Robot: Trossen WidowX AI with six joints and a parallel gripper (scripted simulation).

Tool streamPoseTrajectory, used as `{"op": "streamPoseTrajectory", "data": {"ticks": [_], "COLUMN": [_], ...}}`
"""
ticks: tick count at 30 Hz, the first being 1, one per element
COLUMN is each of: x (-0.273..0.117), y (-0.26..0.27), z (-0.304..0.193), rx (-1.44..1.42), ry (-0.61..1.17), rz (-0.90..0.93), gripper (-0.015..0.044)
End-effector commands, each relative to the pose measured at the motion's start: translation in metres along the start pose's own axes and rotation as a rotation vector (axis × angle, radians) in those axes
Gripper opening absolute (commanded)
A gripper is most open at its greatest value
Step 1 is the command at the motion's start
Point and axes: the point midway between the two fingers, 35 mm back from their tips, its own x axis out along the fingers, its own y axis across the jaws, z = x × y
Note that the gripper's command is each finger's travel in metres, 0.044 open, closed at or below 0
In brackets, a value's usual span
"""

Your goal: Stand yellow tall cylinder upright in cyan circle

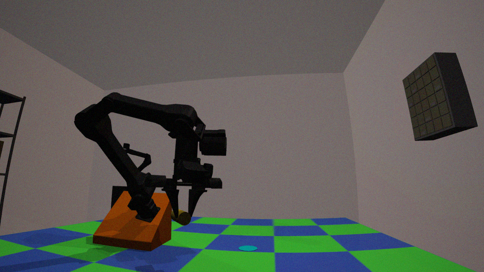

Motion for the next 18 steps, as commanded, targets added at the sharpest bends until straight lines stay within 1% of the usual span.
{"op": "streamPoseTrajectory", "data": {"ticks": [1,18], "x": [-0.006,-0.015], "y": [-0.001,0.041], "z": [0.002,0.01], "rx": [0.004,-0.389], "ry": [-0.008,-0.004], "rz": [0.0,0.009], "gripper": [0.0105,0.0105]}}
